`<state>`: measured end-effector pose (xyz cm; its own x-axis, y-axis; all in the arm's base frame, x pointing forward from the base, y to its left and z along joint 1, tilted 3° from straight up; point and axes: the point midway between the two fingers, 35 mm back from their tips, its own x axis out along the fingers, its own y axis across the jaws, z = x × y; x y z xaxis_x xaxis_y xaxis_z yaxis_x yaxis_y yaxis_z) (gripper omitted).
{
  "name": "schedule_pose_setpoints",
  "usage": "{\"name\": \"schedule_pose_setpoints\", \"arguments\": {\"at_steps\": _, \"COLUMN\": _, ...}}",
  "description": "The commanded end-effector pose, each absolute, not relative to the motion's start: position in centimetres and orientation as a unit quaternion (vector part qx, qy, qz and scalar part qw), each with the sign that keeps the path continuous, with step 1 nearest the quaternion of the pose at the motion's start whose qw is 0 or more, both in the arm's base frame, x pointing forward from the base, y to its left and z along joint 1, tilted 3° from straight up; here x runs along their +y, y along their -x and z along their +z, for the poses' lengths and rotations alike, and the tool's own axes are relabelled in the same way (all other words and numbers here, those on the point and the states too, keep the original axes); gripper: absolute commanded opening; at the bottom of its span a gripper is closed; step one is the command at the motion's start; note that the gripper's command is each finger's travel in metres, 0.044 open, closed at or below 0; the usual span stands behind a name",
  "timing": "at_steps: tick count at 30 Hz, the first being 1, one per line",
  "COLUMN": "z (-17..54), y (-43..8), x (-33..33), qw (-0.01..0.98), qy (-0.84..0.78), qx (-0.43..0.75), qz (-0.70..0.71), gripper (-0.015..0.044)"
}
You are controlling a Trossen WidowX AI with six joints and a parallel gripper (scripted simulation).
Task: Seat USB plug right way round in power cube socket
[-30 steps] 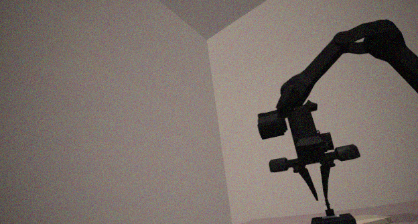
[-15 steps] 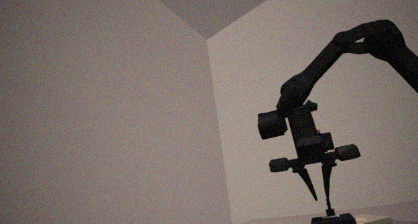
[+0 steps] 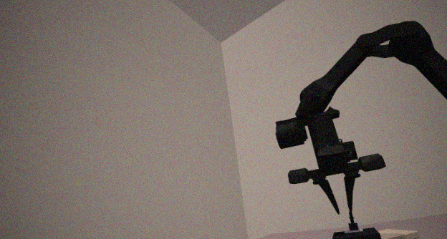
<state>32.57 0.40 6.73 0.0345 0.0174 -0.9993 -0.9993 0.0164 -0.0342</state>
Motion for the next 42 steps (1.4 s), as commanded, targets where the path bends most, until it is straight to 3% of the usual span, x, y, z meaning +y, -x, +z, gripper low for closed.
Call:
{"name": "schedule_pose_setpoints", "arguments": {"at_steps": 1, "z": 6.62, "y": -32.45, "x": 0.40, "qw": 0.515, "qy": 0.498, "qx": 0.493, "qz": 0.494, "gripper": 0.0095}}
{"name": "schedule_pose_setpoints", "arguments": {"at_steps": 42, "z": 7.24, "y": -32.54, "x": 0.38, "qw": 0.517, "qy": 0.500, "qx": 0.491, "qz": 0.492, "gripper": 0.0095}}
